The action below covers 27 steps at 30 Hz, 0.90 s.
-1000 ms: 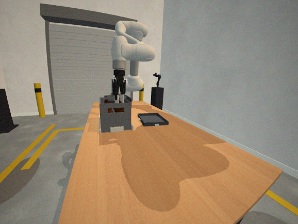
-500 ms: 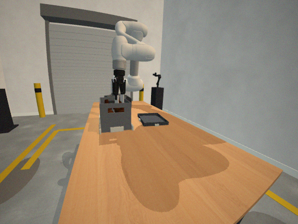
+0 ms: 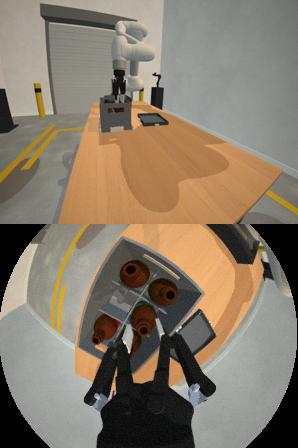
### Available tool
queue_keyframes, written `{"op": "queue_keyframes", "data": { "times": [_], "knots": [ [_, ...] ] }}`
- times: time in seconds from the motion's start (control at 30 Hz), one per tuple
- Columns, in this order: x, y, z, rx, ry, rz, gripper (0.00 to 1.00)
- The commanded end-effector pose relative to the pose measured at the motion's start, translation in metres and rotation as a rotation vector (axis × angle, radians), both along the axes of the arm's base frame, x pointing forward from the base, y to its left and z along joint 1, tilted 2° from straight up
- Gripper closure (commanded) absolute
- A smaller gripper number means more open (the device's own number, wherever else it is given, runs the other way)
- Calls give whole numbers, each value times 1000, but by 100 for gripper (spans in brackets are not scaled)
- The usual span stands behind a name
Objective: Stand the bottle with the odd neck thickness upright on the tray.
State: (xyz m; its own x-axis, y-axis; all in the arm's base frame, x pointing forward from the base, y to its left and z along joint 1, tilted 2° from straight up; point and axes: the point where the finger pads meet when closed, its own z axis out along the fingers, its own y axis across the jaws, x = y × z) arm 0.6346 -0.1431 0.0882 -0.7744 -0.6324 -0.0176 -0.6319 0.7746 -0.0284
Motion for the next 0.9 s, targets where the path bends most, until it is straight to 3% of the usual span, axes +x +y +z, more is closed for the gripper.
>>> {"op": "queue_keyframes", "data": {
  "times": [0.0,0.43,0.87],
  "knots": [
    [-1,2,0,-2,3,-2,62],
    [-2,2,23,-2,3,-2,62],
    [-3,2,68,-2,3,-2,62]
  ]
}}
